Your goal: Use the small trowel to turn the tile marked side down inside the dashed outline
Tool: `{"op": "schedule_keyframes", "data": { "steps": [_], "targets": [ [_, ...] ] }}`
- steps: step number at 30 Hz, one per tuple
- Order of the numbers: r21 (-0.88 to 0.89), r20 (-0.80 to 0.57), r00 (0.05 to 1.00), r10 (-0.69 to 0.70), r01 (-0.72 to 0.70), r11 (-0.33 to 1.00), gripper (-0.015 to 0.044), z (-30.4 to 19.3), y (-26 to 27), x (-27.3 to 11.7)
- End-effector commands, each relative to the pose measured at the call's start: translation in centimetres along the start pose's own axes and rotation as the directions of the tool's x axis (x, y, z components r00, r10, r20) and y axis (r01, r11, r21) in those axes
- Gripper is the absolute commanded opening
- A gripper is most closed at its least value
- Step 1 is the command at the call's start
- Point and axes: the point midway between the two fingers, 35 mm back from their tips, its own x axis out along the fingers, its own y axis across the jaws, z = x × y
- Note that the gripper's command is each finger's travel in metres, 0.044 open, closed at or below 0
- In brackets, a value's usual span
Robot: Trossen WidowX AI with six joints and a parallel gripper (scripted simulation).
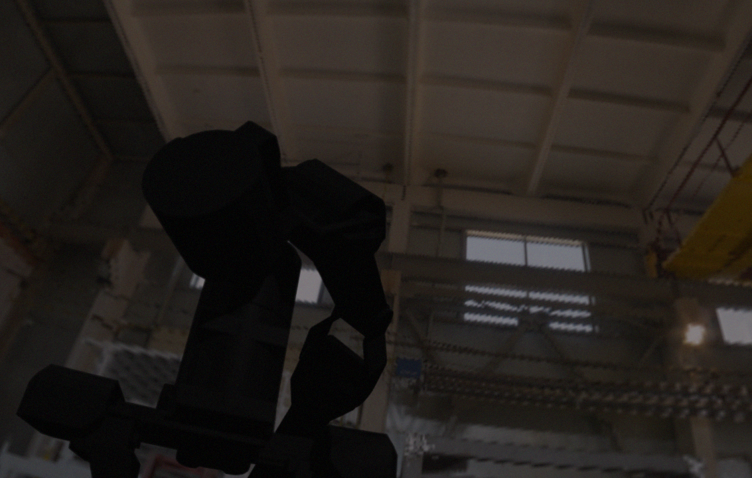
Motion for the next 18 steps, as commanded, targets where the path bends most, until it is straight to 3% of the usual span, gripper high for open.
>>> {"op": "schedule_keyframes", "data": {
  "steps": [1, 18],
  "targets": [
    [-0.115, 0.009, 0.999, -0.042, 0.043, 0.992, 0.03, 0.4, 0.2, 0.6],
    [-0.625, -0.005, 0.978, -0.209, 0.16, 0.764, 0.03, 1.4, 0.9, 1.8]
  ]
}}
